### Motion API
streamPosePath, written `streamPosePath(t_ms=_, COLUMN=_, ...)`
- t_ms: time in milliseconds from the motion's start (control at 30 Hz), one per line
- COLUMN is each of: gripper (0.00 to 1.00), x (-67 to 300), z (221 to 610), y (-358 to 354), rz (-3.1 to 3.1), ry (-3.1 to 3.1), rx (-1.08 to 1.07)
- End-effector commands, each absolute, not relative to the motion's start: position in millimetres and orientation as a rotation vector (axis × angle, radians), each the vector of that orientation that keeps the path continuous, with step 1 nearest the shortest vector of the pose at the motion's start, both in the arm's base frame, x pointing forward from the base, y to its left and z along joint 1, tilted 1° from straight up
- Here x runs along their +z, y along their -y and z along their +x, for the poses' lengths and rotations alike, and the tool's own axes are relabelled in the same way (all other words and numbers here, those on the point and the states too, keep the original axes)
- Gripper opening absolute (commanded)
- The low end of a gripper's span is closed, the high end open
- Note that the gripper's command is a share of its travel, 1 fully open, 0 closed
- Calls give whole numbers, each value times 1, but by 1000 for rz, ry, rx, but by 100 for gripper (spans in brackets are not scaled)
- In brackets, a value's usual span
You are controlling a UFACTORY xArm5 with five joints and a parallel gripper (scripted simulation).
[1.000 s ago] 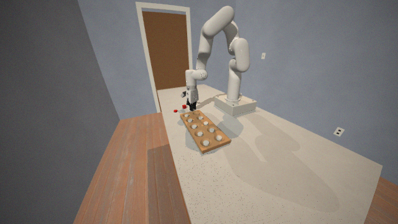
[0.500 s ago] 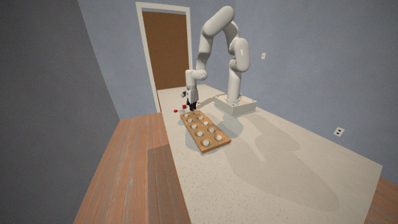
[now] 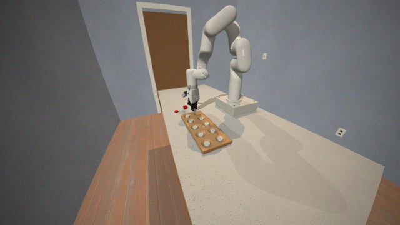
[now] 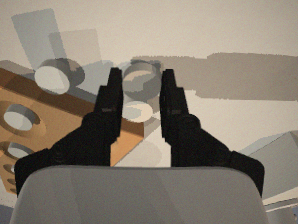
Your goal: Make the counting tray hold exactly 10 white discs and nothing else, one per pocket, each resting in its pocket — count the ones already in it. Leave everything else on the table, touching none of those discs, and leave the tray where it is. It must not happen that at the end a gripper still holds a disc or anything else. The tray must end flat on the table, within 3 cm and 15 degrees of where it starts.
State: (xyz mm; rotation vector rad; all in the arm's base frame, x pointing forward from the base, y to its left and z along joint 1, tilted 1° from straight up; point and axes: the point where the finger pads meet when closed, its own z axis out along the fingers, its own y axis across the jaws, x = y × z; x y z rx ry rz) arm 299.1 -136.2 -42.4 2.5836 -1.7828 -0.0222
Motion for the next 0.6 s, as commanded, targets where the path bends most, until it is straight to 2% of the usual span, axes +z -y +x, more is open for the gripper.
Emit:
streamPosePath(t_ms=0, gripper=0, x=-10, z=302, y=138, rz=2585, ry=1784, rx=-10)
streamPosePath(t_ms=100, gripper=0, x=17, z=303, y=138, rz=2585, ry=1784, rx=-10)
streamPosePath(t_ms=167, gripper=0, x=17, z=303, y=138, rz=2585, ry=1784, rx=-10)
streamPosePath(t_ms=300, gripper=0, x=46, z=302, y=138, rz=2585, ry=1784, rx=-10)
streamPosePath(t_ms=467, gripper=0, x=51, z=302, y=137, rz=2585, ry=1784, rx=-10)
streamPosePath(t_ms=567, gripper=0, x=57, z=312, y=104, rz=2584, ry=1783, rx=-8)
